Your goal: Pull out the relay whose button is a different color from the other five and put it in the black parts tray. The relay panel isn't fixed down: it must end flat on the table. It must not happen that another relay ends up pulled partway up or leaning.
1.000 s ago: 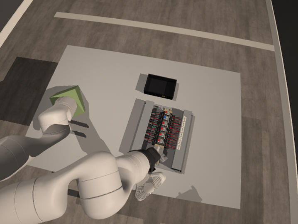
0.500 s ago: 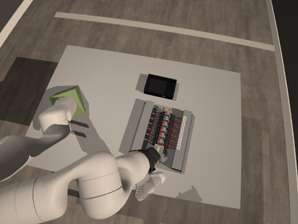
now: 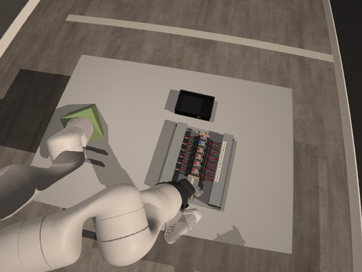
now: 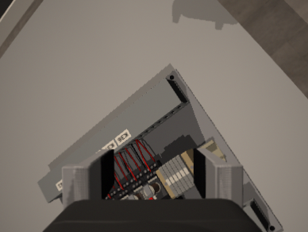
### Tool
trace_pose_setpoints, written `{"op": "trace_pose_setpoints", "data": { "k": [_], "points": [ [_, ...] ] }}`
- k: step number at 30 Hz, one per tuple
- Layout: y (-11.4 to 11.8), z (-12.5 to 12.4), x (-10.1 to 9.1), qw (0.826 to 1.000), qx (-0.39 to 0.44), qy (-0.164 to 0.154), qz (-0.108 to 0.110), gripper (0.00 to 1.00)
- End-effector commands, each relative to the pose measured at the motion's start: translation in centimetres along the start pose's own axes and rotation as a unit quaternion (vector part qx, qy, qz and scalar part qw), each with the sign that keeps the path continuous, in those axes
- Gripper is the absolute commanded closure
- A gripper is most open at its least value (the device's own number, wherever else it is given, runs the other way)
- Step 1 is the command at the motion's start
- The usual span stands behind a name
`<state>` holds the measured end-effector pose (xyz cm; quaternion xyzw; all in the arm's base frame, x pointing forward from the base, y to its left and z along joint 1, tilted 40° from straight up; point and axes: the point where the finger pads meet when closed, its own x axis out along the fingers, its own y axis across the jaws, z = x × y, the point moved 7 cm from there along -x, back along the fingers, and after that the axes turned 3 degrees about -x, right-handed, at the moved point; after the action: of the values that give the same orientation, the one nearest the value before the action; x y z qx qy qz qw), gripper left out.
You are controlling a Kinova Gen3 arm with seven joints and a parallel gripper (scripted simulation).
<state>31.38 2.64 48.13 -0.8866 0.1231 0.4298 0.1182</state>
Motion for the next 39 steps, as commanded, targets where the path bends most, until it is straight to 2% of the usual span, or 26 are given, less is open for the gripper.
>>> {"op": "trace_pose_setpoints", "data": {
  "k": [1, 27, 39],
  "points": [
    [0.0, 0.0, 0.0, 1.000, 0.000, 0.000, -0.001, 0.02],
    [-0.7, 0.2, 1.5, 1.000, 0.021, -0.021, 0.001, 0.02],
    [-1.7, 0.8, 3.7, 0.997, 0.051, -0.050, 0.008, 0.02]
  ]
}}
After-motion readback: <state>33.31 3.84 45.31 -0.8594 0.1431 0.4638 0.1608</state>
